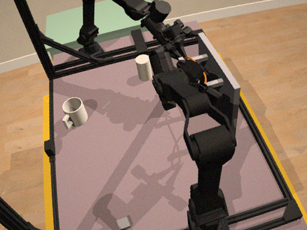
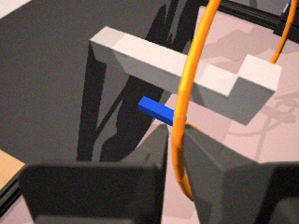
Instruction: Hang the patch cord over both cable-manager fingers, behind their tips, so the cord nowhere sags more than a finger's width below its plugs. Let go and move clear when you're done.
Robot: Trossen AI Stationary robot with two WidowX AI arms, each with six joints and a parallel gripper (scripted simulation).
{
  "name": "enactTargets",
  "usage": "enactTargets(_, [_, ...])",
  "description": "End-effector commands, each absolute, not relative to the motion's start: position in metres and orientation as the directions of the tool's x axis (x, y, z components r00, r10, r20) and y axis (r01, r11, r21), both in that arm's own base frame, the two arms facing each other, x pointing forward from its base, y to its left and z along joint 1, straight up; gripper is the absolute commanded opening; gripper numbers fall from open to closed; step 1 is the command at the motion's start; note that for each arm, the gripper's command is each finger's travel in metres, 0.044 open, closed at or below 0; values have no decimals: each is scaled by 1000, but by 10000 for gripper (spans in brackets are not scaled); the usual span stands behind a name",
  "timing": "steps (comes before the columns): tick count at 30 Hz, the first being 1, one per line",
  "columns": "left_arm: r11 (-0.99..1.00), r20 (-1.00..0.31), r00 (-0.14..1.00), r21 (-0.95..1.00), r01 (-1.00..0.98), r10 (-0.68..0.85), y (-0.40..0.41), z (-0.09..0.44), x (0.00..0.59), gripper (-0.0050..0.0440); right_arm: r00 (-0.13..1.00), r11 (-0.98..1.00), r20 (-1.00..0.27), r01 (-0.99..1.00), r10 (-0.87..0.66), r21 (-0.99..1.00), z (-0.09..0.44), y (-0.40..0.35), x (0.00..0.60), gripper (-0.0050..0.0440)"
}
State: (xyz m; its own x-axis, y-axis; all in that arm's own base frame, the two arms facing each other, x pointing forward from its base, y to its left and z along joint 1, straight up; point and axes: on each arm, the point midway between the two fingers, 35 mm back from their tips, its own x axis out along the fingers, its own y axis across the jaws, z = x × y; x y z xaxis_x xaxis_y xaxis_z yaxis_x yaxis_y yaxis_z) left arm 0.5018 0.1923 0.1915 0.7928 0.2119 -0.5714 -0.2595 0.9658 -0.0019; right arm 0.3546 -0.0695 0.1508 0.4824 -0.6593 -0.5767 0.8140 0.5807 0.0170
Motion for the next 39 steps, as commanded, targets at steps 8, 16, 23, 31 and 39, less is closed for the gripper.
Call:
enactTargets(8, [965, -551, 805, 4, -264, 222, 194, 204, 501, 40, 494, 582, -562, 813, -663, 28, 155, -72, 349, 25])
enactTargets(16, [965, -551, 805, 4, -264, 222, 194, 204, 501, 40, 493, 583, -562, 812, -664, 24, 153, -72, 348, 25])
enactTargets(23, [965, -551, 805, 4, -264, 222, 194, 204, 501, 40, 493, 584, -561, 811, -664, 22, 152, -73, 347, 25])
enactTargets(31, [965, -551, 805, 4, -264, 222, 194, 204, 501, 40, 493, 584, -562, 811, -664, 21, 152, -73, 347, 25])
enactTargets(39, [965, -551, 805, 4, -264, 222, 194, 204, 501, 40, 494, 585, -561, 811, -665, 22, 152, -73, 347, 25])
